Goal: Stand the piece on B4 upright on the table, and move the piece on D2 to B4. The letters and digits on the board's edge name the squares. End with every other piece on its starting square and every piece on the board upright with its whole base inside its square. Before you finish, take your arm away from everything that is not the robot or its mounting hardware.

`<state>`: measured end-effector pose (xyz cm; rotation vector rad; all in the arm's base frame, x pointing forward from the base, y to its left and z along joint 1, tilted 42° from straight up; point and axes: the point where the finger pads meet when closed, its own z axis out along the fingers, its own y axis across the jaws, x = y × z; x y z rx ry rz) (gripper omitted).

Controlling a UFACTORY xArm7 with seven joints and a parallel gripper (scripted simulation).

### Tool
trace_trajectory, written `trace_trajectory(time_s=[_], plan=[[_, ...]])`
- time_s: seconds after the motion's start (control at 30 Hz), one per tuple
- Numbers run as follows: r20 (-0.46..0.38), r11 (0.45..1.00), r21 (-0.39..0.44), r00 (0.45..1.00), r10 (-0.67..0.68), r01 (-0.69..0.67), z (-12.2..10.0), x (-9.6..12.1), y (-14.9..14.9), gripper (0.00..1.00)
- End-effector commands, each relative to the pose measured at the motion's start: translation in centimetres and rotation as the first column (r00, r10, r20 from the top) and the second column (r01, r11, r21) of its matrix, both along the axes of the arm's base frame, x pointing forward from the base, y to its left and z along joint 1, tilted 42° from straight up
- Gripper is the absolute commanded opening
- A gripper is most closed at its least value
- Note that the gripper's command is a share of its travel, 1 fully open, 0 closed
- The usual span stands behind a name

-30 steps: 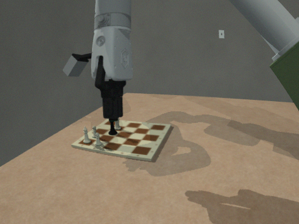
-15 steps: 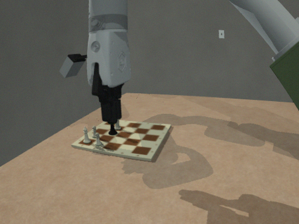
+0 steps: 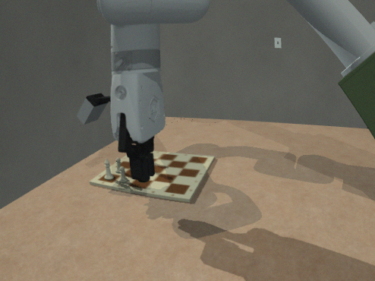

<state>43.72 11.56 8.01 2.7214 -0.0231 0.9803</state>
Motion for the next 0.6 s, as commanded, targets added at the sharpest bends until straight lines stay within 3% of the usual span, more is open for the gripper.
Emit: trace_trajectory(time_s=[0.0, 0.23, 0.57], plan=[[0.005, 1.0, 0.0, 1.0, 0.001, -0.001, -1.7, 1.6, -0.4, 0.0], [0.005, 1.0, 0.0, 1.0, 0.001, -0.001, -3.0, 2.8, -0.8, 0.0], [0.005, 1.0, 0.0, 1.0, 0.001, -0.001, -3.2, 2.9, -0.8, 0.0]])
